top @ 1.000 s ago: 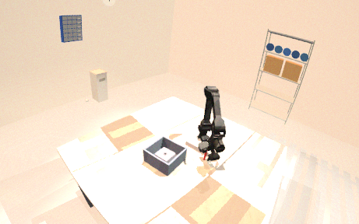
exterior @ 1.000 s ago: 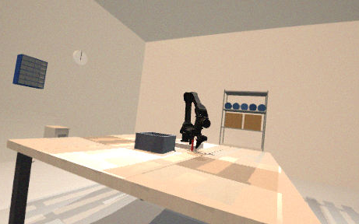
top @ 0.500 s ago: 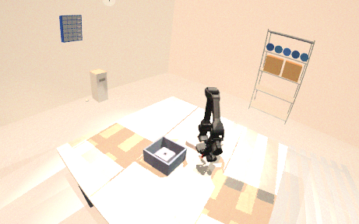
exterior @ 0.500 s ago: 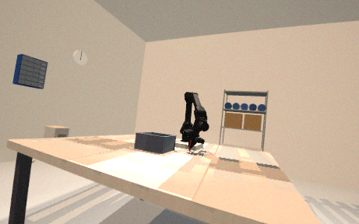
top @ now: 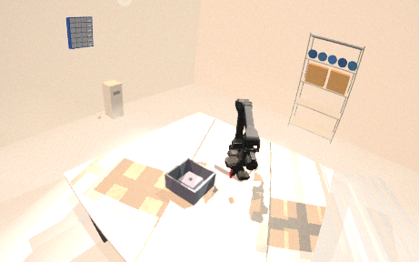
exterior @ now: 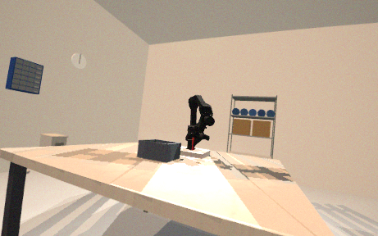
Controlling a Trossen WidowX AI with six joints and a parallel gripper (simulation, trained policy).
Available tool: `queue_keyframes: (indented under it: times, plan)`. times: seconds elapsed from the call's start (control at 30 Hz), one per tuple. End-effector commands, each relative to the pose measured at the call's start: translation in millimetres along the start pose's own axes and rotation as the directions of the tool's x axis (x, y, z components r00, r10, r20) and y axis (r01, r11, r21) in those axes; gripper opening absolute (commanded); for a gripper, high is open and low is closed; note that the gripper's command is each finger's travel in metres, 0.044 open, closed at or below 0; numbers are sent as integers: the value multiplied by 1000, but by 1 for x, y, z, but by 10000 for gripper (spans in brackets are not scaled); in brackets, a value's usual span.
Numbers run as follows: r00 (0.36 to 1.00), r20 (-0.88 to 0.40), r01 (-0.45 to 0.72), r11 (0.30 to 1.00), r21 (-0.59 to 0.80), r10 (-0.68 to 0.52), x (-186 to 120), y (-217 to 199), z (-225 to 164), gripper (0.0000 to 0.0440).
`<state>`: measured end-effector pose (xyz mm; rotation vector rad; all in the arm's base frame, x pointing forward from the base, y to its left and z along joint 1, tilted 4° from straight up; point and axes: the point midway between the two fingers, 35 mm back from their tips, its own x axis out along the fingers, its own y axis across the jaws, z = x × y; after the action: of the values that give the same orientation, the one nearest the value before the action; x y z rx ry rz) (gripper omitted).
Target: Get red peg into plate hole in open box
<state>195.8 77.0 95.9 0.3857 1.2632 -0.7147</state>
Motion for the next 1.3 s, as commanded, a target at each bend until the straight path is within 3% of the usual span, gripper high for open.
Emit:
queue_keyframes:
  times: [0.0,0.2,0.53,1.27]
  plan:
    - [999,28,-19,1000,16,18,-13,0,12,0]
    - [997,74,-35,996,81,29,-31,-3,36,0]
    - [991,131,-47,977,210,20,-36,-9,84,0]
    - [989,146,-19,952,306,-27,2,-30,177,0]
